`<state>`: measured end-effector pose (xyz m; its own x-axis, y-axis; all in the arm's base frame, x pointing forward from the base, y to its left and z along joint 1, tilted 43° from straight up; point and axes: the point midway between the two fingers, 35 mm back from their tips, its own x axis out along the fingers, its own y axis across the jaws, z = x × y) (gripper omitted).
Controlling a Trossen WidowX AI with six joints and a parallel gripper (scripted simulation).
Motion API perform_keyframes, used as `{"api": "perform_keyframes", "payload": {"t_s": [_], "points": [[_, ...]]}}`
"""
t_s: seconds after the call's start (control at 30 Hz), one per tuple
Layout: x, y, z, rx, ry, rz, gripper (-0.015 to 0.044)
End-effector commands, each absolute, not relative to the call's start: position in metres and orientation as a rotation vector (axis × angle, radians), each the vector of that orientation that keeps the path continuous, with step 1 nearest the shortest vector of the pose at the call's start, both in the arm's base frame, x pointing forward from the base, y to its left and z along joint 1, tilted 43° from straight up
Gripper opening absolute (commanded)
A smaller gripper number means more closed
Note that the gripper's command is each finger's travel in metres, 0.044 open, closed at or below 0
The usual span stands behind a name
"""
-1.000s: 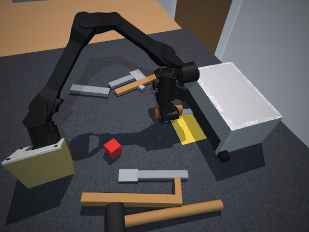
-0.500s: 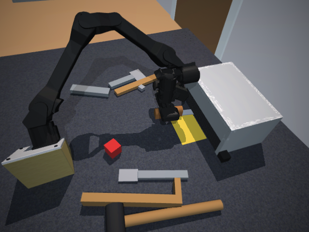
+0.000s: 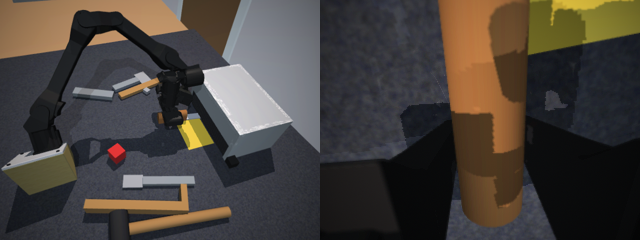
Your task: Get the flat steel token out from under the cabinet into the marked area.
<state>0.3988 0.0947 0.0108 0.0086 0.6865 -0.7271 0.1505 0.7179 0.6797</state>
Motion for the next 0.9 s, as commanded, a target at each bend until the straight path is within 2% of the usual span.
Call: {"api": "perform_keyframes", "payload": {"t_s": [0.0,0.87], "points": [[0.392,0.096,0.01,0.711,1.54,0.474,0.0],[0.369,0.099,0.013,0.712,1.542,0.474,0.0]]}}
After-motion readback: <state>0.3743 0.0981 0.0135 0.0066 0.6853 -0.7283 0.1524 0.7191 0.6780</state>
